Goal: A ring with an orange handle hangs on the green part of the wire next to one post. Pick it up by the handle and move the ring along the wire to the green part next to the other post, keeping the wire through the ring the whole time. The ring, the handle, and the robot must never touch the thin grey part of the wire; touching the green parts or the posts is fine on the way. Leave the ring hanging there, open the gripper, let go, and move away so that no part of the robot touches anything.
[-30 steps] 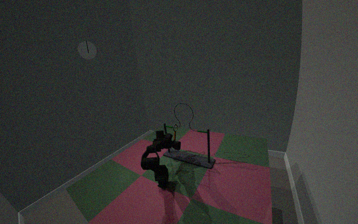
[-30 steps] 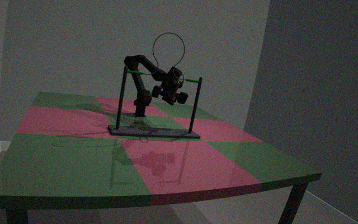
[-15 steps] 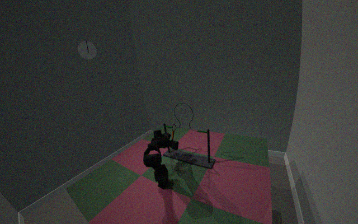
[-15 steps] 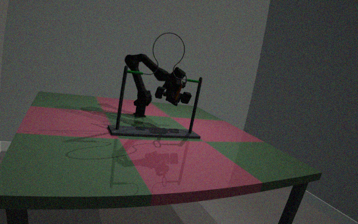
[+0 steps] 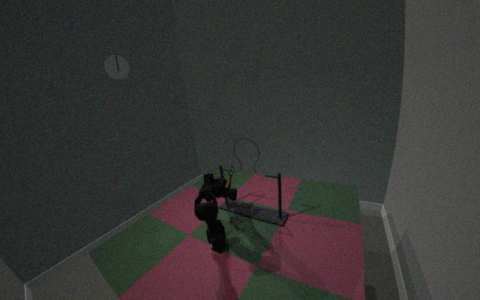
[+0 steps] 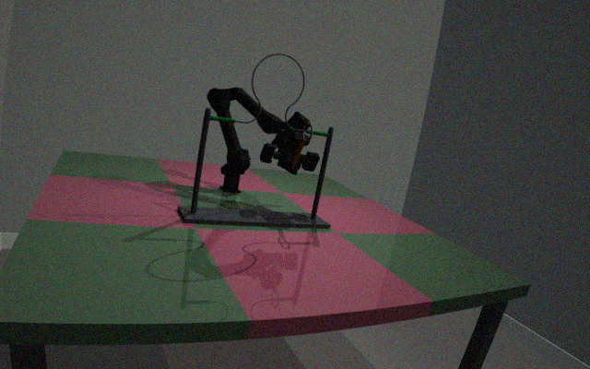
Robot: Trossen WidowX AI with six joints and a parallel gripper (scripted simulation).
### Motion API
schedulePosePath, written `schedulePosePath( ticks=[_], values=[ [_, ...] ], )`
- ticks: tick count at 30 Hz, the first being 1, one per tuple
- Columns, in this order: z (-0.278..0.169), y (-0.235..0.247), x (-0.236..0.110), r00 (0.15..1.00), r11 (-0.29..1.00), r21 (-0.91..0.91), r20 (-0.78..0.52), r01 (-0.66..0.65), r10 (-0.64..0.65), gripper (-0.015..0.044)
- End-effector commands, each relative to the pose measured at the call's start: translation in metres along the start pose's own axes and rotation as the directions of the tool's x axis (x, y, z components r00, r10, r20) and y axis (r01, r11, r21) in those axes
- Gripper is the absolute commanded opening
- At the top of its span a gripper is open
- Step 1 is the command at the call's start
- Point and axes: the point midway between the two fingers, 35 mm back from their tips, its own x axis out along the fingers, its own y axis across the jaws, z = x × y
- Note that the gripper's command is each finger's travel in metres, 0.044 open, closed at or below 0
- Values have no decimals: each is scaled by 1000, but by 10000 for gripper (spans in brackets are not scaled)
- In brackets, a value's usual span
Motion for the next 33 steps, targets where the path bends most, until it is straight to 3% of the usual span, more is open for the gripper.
schedulePosePath(
  ticks=[1, 33],
  values=[
    [2, 4, -1, 1000, 1000, 6, 3, 2, -2, -150],
    [-15, 19, 5, 1000, 1000, 7, 4, 2, -2, -150]
  ],
)
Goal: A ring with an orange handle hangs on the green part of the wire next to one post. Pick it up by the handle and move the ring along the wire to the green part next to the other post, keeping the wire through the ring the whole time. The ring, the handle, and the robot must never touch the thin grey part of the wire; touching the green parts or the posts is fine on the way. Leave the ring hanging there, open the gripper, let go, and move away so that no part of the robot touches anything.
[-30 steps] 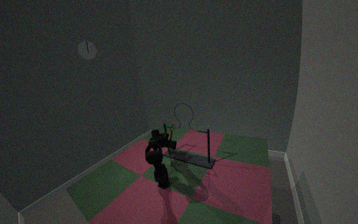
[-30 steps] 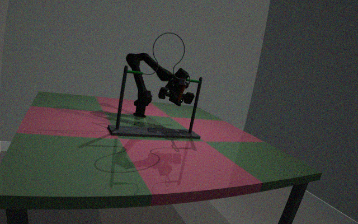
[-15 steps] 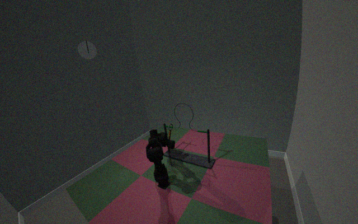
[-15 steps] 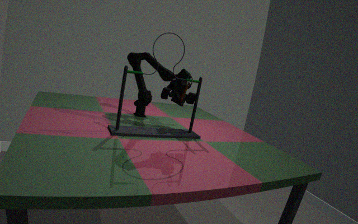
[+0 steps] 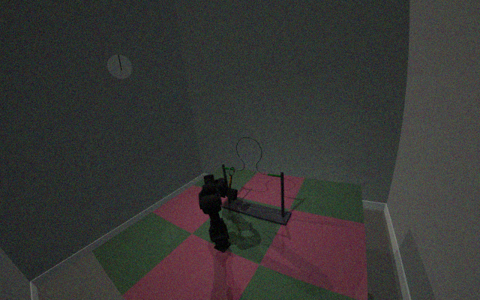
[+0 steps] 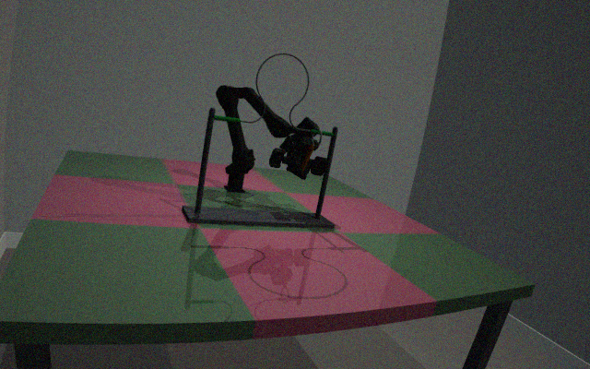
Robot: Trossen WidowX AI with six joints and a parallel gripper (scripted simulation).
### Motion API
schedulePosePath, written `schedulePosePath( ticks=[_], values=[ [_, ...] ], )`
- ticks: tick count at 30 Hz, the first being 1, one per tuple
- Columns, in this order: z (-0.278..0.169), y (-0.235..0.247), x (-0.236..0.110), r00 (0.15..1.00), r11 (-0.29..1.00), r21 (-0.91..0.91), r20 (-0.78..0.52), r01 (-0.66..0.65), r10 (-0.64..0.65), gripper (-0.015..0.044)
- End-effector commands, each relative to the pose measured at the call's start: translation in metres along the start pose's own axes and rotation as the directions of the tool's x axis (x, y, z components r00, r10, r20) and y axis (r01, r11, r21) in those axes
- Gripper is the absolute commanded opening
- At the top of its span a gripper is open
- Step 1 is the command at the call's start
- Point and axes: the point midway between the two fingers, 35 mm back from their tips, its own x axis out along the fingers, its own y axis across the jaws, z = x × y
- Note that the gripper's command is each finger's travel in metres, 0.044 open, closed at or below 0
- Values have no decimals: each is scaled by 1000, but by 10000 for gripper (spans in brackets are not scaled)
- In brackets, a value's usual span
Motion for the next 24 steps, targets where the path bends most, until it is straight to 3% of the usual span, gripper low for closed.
schedulePosePath(
  ticks=[1, 16, 24],
  values=[
    [-2, -1, 1, 1000, 1000, 3, 1, 4, -4, -150],
    [-2, -1, 1, 1000, 1000, 3, 1, 4, -4, -150],
    [-2, 0, 1, 1000, 1000, 0, 0, 1, -1, 60]
  ],
)
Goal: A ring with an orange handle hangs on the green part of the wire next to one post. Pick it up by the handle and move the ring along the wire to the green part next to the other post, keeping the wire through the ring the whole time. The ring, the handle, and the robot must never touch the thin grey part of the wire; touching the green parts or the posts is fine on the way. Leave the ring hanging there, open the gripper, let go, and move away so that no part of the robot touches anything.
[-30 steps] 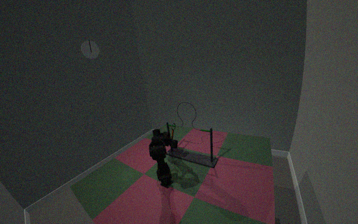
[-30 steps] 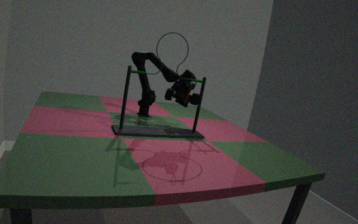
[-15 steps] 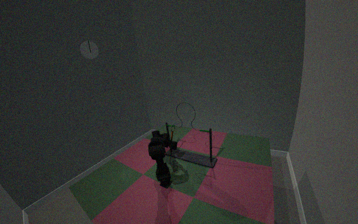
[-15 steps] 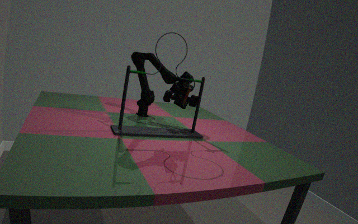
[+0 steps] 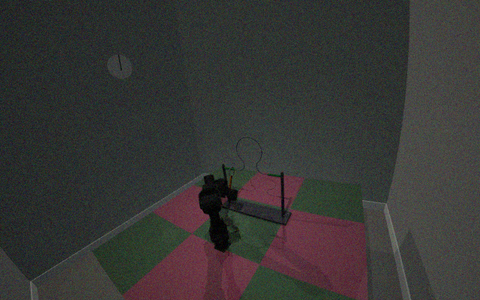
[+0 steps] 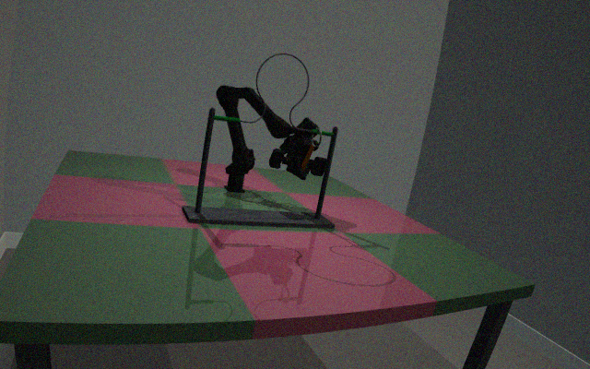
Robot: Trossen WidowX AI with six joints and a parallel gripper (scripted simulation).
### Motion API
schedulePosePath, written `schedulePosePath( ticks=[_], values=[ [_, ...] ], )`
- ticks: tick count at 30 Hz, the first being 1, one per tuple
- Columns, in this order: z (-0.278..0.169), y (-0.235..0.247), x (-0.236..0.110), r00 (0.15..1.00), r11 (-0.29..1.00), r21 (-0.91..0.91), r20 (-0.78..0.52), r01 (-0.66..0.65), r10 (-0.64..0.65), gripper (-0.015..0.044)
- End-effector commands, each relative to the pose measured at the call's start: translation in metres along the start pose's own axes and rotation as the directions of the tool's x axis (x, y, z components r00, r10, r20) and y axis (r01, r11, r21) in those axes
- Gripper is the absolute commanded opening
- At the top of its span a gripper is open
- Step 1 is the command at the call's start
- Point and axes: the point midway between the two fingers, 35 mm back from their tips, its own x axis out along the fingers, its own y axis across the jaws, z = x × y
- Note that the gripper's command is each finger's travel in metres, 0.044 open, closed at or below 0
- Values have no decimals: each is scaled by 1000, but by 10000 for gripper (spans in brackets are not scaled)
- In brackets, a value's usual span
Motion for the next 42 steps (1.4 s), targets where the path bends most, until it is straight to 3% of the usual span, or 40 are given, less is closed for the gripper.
schedulePosePath(
  ticks=[1, 4, 20, 41, 42],
  values=[
    [0, 0, 0, 1000, 1000, 0, 0, 0, 0, 86],
    [0, 0, -2, 1000, 1000, 0, -1, 0, 0, 160],
    [-1, 0, -49, 1000, 1000, 3, -4, 3, -3, 160],
    [-1, 0, -50, 1000, 1000, 3, -4, 2, -2, 160],
    [-2, 0, -51, 1000, 1000, 0, -6, 0, 0, 186]
  ],
)
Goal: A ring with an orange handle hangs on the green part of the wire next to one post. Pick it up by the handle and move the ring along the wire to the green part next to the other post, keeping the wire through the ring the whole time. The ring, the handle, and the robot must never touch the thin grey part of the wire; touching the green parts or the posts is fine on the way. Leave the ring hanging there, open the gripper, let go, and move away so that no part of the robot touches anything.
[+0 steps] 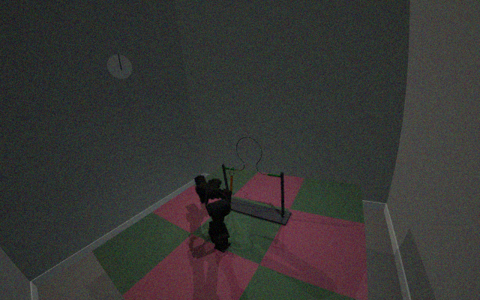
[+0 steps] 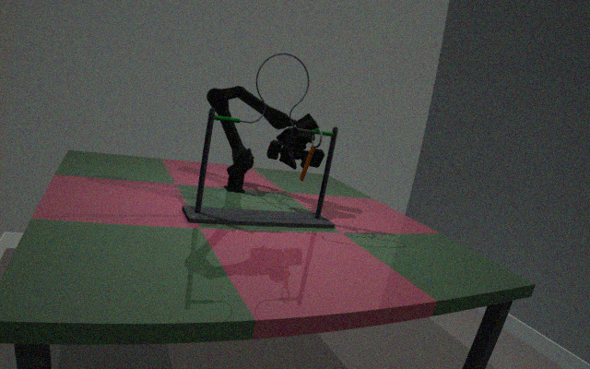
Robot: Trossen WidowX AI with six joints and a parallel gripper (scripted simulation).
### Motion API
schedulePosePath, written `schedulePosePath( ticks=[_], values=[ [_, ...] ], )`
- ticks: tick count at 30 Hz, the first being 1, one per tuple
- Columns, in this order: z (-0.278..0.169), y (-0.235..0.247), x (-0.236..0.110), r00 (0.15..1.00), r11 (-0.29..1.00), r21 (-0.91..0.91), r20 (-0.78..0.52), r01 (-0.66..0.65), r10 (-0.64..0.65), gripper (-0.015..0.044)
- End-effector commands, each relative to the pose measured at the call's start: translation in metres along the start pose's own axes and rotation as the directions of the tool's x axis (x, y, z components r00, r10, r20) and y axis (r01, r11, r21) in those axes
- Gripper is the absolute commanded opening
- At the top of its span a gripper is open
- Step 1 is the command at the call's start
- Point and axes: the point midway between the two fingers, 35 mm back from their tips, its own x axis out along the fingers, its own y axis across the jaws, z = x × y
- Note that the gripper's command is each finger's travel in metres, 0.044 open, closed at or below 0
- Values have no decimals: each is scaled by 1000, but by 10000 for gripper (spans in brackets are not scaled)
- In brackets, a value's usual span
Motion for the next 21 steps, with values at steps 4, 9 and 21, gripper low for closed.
schedulePosePath(
  ticks=[4, 9, 21],
  values=[
    [0, 0, -30, 1000, 1000, 0, -1, 0, 0, 291],
    [2, -2, -42, 1000, 1000, -3, 10, -4, 4, 422],
    [2, -2, -42, 1000, 1000, -3, 10, -4, 4, 440]
  ],
)
